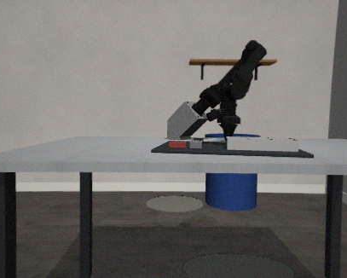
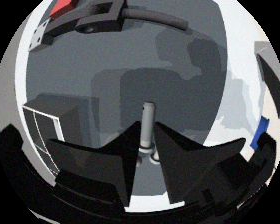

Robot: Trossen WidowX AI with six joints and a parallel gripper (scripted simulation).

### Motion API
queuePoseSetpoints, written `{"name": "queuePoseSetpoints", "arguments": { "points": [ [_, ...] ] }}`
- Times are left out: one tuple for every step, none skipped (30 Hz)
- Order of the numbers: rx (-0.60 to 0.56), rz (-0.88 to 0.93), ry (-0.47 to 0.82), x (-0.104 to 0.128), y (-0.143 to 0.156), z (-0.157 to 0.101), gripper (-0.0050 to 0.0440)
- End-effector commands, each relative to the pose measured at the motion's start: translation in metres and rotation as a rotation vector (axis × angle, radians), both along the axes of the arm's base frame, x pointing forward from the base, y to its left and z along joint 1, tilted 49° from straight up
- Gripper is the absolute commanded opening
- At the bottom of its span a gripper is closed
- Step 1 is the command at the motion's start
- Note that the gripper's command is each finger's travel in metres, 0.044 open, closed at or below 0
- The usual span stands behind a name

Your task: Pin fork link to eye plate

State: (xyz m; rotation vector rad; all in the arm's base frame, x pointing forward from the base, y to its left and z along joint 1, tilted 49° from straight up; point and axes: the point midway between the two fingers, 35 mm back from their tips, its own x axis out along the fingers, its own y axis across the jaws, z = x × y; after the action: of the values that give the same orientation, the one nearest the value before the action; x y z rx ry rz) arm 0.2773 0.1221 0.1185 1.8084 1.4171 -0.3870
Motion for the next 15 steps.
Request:
{"name": "queuePoseSetpoints", "arguments": {
  "points": [
    [0.0,0.0,0.0,0.0,0.0,0.0,0.0048],
    [0.0,0.0,0.0,0.0,0.0,0.0,0.0042],
    [0.0,0.0,0.0,0.0,0.0,0.0,0.0035],
    [0.0,0.0,0.0,0.0,0.0,0.0,0.0028],
    [0.0,0.0,0.0,0.0,0.0,0.0,0.0022],
    [0.0,0.0,0.0,0.0,0.0,0.0,0.0015],
    [0.0,0.0,0.0,0.0,0.0,0.0,0.0013],
    [0.0,0.0,0.0,0.0,0.0,0.0,0.0013],
    [0.0,0.0,0.0,0.0,0.0,0.0,0.0013],
    [0.0,0.0,0.0,0.0,0.0,0.0,0.0013],
    [0.0,0.0,0.0,0.0,0.0,0.0,0.0013],
    [0.0,0.0,0.0,0.0,0.0,0.0,0.0013],
    [0.0,0.0,0.0,0.0,0.0,0.0,0.0013],
    [-0.003,-0.002,0.002,0.0,0.0,0.0,0.0013],
    [-0.003,-0.002,0.002,-0.0004,-0.0009,0.0009,0.0013]
  ]
}}
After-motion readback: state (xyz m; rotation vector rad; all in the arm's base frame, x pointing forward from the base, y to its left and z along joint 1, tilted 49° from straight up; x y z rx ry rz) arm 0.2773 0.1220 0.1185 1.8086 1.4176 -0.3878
